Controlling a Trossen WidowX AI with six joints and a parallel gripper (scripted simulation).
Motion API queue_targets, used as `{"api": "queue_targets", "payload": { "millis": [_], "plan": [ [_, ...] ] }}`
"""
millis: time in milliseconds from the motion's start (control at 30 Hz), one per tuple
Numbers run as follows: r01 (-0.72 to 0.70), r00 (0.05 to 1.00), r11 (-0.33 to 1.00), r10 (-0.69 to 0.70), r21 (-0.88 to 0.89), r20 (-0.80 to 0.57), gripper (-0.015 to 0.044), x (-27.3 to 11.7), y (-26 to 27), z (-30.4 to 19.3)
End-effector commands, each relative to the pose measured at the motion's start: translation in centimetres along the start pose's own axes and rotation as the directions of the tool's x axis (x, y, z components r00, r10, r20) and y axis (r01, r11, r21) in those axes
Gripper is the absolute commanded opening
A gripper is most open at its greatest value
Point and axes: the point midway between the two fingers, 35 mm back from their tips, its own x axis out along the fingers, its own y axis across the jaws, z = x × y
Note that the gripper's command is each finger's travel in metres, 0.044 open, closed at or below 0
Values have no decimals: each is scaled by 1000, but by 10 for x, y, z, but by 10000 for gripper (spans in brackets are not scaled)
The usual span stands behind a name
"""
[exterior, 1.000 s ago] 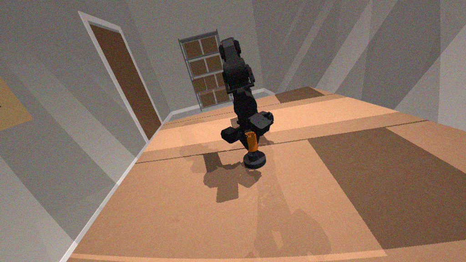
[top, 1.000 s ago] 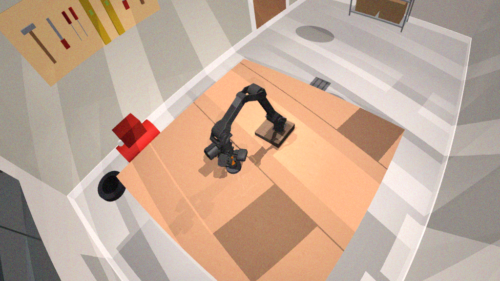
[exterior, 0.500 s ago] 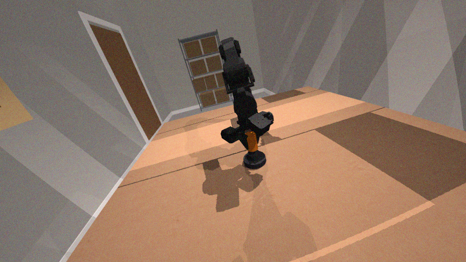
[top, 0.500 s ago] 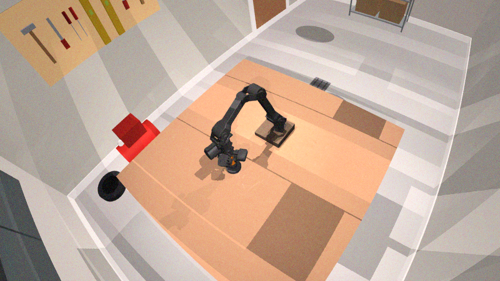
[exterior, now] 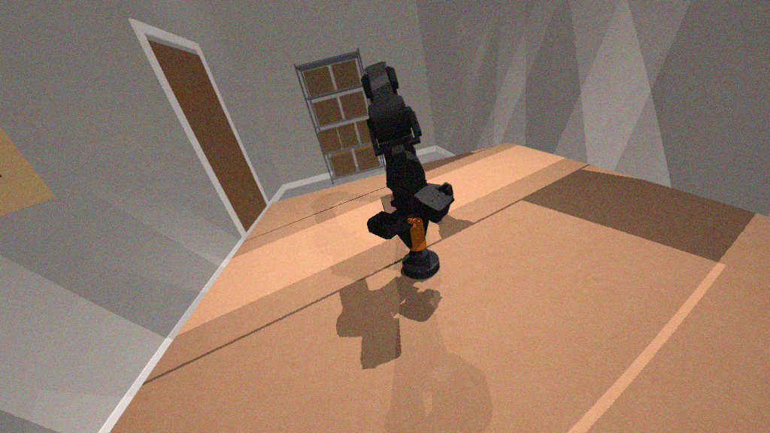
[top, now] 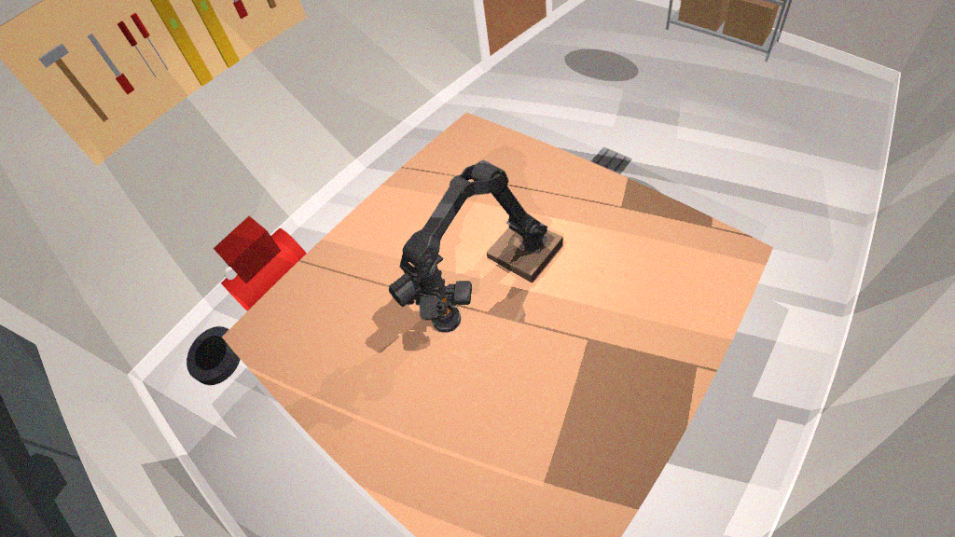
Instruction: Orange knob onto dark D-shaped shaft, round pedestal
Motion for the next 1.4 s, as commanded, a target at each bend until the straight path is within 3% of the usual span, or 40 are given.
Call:
{"api": "queue_targets", "payload": {
  "millis": [0,667,933,1367],
  "plan": [
    [10,1000,999,-9,-51,14,0,-5,-4,4],
    [10,1000,999,-9,-51,14,0,-4,-4,4],
    [12,1000,966,-9,-258,13,0,-5,-2,1],
    [12,1000,966,-9,-258,13,0,1,1,-1]
  ]
}}
